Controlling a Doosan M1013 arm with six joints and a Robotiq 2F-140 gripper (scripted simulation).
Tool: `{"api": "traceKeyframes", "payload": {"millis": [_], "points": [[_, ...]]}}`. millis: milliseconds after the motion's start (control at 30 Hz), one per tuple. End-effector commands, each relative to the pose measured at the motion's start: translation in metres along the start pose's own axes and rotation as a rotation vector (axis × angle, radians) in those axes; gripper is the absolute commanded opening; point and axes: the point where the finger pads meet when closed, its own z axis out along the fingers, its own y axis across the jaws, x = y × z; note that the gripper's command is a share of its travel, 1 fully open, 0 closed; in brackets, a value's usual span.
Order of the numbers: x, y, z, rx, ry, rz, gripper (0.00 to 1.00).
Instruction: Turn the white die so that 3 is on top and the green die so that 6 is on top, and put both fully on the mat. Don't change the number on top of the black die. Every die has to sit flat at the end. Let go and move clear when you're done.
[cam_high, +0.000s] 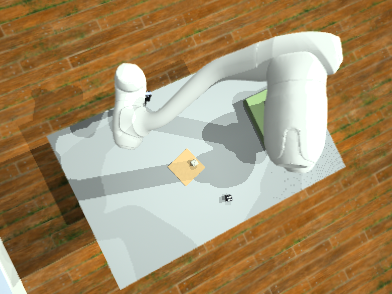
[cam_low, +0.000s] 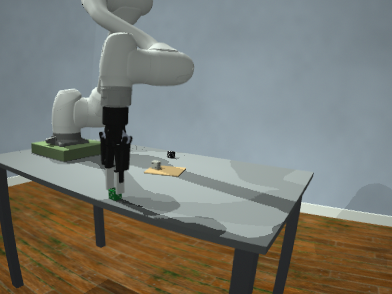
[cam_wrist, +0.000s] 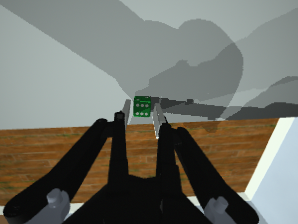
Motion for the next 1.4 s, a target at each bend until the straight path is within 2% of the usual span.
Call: {"api": "traceKeyframes", "payload": {"millis": [0, 400, 1367], "points": [[0.0, 0.0, 0.005, 0.0, 0.0, 0.0, 0.35], [0.0, 0.0, 0.02, 0.0, 0.0, 0.0, 0.35], [0.0, 0.0, 0.021, 0.0, 0.0, 0.0, 0.35]]}}
